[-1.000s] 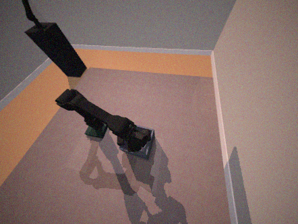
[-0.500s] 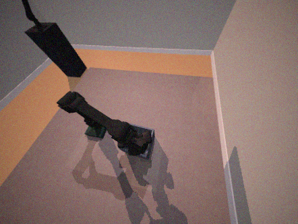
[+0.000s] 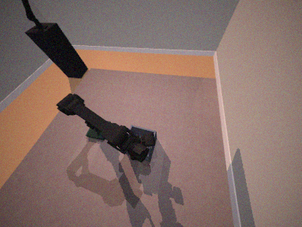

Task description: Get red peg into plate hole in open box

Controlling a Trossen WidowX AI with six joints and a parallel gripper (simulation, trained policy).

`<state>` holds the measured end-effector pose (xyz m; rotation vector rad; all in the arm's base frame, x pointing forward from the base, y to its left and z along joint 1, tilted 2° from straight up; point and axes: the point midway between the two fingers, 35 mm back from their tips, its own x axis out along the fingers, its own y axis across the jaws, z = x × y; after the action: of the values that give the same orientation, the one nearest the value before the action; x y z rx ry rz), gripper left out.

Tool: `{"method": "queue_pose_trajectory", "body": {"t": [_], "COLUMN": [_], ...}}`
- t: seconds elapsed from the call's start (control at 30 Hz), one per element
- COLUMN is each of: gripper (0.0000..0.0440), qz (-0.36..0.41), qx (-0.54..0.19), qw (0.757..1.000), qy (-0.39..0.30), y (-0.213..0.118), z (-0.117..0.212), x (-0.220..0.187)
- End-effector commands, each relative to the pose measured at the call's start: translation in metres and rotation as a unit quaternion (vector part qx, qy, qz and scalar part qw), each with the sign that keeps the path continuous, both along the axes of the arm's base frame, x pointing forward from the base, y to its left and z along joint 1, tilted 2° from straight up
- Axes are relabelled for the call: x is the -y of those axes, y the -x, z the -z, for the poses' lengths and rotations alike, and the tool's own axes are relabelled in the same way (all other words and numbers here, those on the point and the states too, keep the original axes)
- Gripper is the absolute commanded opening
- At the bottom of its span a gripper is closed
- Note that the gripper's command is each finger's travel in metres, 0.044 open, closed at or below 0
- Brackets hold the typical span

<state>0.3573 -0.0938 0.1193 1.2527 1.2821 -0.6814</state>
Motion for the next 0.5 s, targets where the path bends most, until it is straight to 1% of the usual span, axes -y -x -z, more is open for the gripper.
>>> {"method": "queue_pose_trajectory", "body": {"t": [0.0, 0.17, 0.23, 0.47], "gripper": [0.0196, 0.0227, 0.0233, 0.0214], "qz": [-0.002, -0.002, -0.003, -0.011], "qx": [0.011, 0.019, 0.021, 0.037], "qw": [1.000, 0.999, 0.999, 0.999], "qy": [-0.014, -0.027, -0.029, -0.027], "y": [-0.003, -0.006, -0.007, -0.011], "z": [-0.006, -0.010, -0.012, -0.019], "x": [0.001, 0.004, 0.005, 0.012]}}
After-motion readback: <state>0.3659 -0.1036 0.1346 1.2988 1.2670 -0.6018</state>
